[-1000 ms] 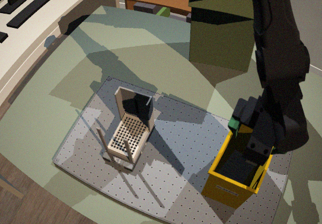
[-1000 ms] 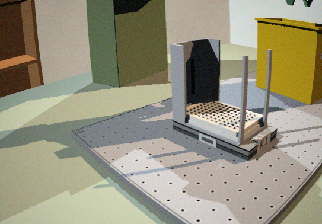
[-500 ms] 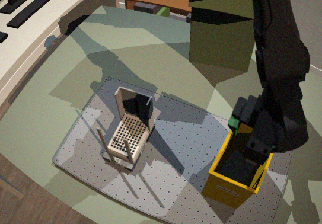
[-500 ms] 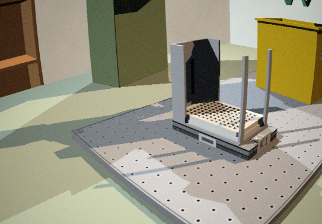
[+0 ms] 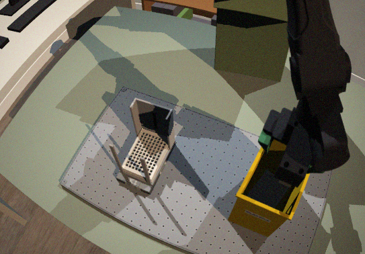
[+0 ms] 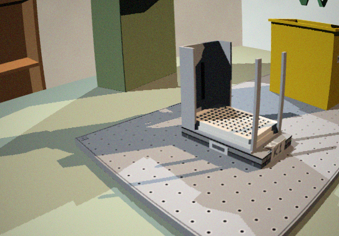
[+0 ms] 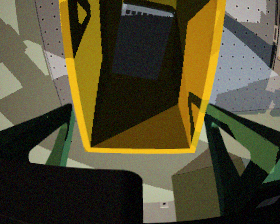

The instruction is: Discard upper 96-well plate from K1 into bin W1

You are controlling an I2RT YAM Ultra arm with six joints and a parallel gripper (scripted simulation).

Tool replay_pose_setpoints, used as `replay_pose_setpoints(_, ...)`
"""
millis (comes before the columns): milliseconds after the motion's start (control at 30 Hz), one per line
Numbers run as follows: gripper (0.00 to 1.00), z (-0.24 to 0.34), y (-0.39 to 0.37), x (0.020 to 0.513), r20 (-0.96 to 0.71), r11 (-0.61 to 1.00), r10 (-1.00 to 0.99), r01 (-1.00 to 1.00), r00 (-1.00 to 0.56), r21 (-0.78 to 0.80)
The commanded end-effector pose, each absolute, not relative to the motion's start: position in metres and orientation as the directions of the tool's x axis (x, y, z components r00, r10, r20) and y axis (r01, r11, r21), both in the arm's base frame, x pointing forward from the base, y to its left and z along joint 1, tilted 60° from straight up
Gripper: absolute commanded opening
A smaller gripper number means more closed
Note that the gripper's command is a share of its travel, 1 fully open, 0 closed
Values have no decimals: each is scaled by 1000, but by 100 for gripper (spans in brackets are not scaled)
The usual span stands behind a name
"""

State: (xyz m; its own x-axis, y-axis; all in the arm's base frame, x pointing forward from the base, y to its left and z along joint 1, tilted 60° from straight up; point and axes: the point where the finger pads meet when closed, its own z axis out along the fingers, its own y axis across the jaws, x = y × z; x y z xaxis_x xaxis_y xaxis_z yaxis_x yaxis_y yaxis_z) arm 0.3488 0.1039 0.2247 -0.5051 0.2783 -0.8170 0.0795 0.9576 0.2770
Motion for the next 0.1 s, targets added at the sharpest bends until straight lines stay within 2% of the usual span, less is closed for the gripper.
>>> replay_pose_setpoints(0, 100, 229, 103, 348, -821, 957, 282, 80, -496, 280)
replay_pose_setpoints(67, 100, 229, 103, 348, -821, 957, 282, 80, -496, 280)
